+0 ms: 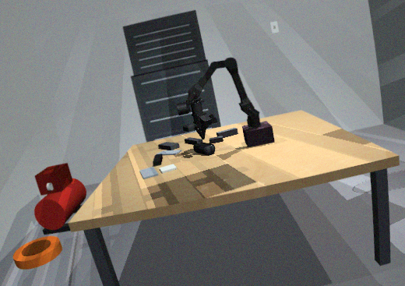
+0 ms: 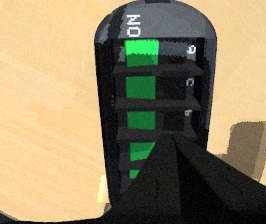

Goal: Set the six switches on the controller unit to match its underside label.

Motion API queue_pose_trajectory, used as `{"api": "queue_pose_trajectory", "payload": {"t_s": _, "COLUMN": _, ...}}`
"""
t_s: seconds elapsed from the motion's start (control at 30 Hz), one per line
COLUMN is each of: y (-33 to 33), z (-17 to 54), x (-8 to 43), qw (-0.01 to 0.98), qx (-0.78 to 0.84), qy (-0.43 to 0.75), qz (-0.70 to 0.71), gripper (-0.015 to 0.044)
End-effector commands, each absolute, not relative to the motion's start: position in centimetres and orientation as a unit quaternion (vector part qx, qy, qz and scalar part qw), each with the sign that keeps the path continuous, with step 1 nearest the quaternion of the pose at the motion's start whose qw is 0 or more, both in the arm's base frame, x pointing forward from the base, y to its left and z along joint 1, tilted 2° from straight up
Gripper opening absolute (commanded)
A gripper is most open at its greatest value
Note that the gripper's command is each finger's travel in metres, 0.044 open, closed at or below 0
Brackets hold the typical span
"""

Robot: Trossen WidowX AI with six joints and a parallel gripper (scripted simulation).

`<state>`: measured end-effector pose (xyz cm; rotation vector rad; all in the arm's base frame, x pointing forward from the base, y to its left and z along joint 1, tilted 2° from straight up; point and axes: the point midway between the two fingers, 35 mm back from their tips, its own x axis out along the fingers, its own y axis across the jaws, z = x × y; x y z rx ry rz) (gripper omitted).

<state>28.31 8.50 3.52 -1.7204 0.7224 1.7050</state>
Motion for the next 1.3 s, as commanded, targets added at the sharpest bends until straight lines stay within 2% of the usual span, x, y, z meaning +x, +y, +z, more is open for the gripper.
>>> {"api": "queue_pose_trajectory", "payload": {"t_s": 0.0, "y": 8.3, "z": 3.7, "x": 29.5, "qw": 0.303, "qx": -0.650, "qy": 0.272, "qz": 0.642, "gripper": 0.0000}}
{"api": "queue_pose_trajectory", "payload": {"t_s": 1.27, "y": 8.6, "z": -0.7, "x": 29.6, "qw": 0.303, "qx": -0.649, "qy": 0.272, "qz": 0.642, "gripper": 0.0000}}
